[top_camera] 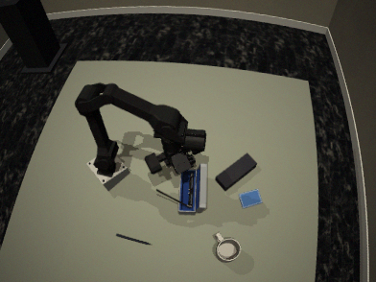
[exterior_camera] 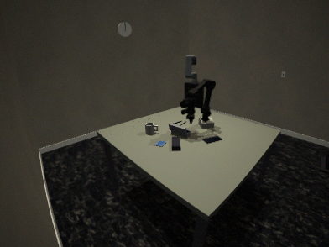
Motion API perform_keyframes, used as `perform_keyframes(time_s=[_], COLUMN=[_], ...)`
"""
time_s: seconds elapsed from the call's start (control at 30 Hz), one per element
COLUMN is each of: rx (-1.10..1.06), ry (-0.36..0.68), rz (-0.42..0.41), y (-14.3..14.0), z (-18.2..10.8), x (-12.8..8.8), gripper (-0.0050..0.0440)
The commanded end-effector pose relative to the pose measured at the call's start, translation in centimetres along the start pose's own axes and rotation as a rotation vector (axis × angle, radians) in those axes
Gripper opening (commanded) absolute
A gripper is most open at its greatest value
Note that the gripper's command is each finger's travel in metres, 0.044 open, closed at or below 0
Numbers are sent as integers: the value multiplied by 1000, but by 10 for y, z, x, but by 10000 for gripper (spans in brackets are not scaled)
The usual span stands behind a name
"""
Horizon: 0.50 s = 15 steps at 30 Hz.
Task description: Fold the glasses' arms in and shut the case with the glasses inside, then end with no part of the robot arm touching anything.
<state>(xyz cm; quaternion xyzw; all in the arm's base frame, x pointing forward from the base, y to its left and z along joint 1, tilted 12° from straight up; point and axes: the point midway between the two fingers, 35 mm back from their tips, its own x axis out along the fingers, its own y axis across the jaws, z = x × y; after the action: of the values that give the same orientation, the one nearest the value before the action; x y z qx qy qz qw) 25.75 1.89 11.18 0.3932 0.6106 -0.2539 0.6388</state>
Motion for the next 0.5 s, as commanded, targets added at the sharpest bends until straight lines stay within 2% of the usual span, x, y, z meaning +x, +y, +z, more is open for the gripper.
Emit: perform_keyframes(time_s=[0.0, 0.4, 0.47], rx=[-101, -518, -518], ry=[4, 4, 4], rz=[-2, -5, -5], y=[-1, -9, -9], z=[7, 30, 30], x=[1, 0, 0], gripper=[0, 0, 0])
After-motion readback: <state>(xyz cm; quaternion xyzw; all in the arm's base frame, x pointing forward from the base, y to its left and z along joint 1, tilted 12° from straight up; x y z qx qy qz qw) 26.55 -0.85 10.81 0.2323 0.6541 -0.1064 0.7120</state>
